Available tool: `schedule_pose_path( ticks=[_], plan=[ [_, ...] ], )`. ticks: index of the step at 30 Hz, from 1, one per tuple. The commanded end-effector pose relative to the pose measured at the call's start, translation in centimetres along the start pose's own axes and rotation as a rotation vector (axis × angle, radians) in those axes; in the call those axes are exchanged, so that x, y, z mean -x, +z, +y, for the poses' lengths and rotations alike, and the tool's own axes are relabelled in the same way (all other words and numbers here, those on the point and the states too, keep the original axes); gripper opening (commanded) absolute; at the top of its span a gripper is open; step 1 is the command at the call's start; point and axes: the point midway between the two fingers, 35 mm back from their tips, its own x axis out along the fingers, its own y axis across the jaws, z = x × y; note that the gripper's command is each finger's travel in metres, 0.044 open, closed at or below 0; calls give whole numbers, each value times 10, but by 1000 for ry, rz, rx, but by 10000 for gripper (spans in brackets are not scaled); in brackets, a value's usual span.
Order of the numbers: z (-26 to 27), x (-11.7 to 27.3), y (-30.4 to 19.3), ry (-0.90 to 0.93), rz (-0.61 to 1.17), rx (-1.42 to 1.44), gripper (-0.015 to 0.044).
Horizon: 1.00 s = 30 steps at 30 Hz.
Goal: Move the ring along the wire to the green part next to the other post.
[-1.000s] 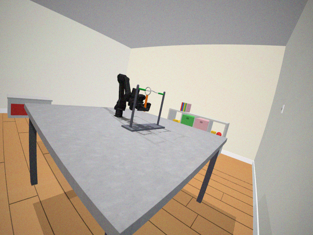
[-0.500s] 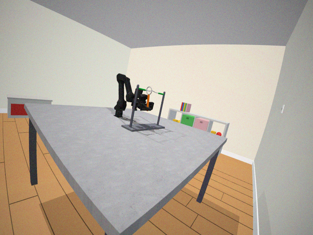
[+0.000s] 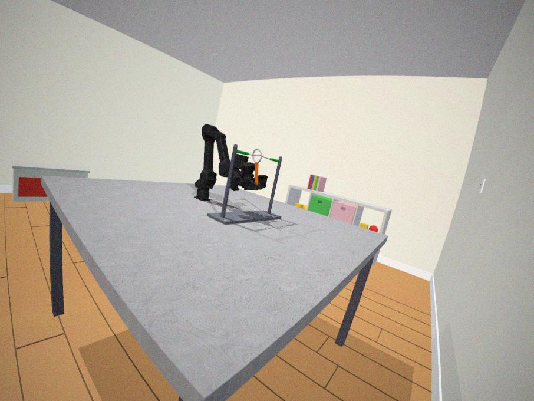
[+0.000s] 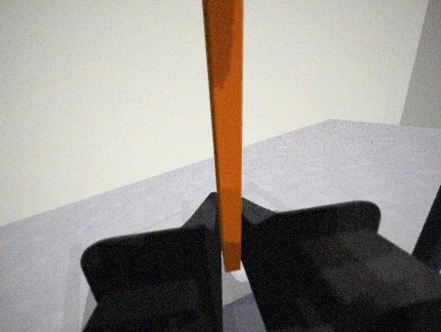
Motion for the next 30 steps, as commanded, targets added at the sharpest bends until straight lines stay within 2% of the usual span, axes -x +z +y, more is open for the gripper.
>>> schedule_pose_path(
  ticks=[1, 9, 18, 30],
  plan=[
    [3, -2, 3, 13, -9, 20, -150],
    [2, 1, 3, 52, 19, 82, -150],
    [-4, 17, 2, 119, 150, 215, -150],
    [-4, 20, 1, 176, 157, 313, -150]
  ],
)
